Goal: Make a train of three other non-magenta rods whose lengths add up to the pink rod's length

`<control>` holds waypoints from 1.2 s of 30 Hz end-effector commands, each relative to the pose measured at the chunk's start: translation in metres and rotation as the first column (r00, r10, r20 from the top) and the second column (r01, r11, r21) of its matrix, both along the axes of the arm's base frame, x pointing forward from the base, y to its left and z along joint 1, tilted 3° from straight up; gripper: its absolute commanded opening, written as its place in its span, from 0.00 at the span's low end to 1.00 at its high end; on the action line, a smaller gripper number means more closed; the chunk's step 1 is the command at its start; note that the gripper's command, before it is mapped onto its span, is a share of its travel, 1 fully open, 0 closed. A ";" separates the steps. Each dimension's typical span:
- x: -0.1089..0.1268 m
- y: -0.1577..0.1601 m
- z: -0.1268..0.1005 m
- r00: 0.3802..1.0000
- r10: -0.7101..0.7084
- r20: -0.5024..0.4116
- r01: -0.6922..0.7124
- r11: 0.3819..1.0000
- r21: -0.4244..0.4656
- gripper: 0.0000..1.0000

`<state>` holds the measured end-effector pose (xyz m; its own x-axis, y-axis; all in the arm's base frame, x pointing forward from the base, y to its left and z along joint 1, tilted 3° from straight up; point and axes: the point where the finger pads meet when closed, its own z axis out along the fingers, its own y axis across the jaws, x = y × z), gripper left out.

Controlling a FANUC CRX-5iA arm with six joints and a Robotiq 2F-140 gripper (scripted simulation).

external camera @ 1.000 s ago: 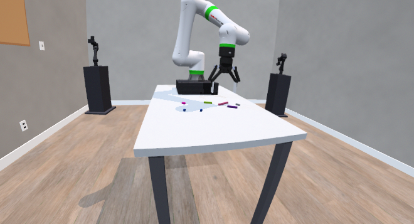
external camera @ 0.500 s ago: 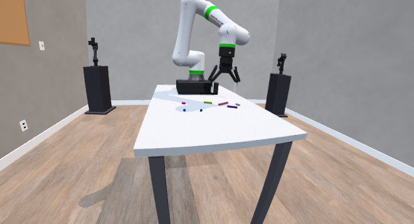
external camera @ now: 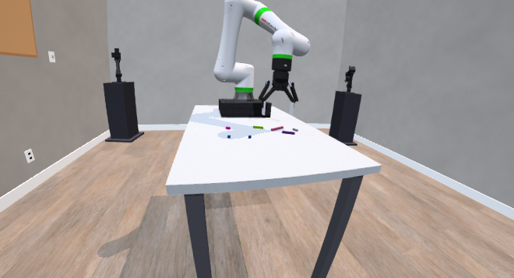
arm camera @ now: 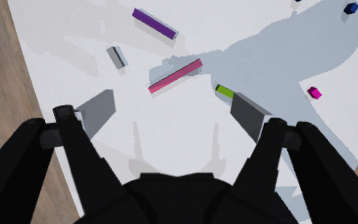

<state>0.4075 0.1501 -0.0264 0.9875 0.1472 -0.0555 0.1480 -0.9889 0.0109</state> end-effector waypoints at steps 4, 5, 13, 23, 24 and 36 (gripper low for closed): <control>0.001 0.001 0.000 0.999 0.054 -0.001 -0.054 0.999 0.003 1.00; 0.001 0.002 0.000 0.996 0.084 -0.001 -0.084 0.996 0.005 1.00; 0.006 0.008 0.000 0.921 0.389 -0.003 -0.389 0.921 0.022 1.00; 0.011 0.014 0.000 0.748 0.664 0.001 -0.664 0.747 0.040 1.00; 0.011 0.015 0.000 0.726 0.687 0.002 -0.687 0.726 0.041 1.00; 0.017 0.023 -0.001 0.418 0.909 0.014 -0.907 0.416 0.059 1.00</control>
<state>0.4227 0.1709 -0.0270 0.3681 0.9288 -0.0425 0.9288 -0.3695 -0.0295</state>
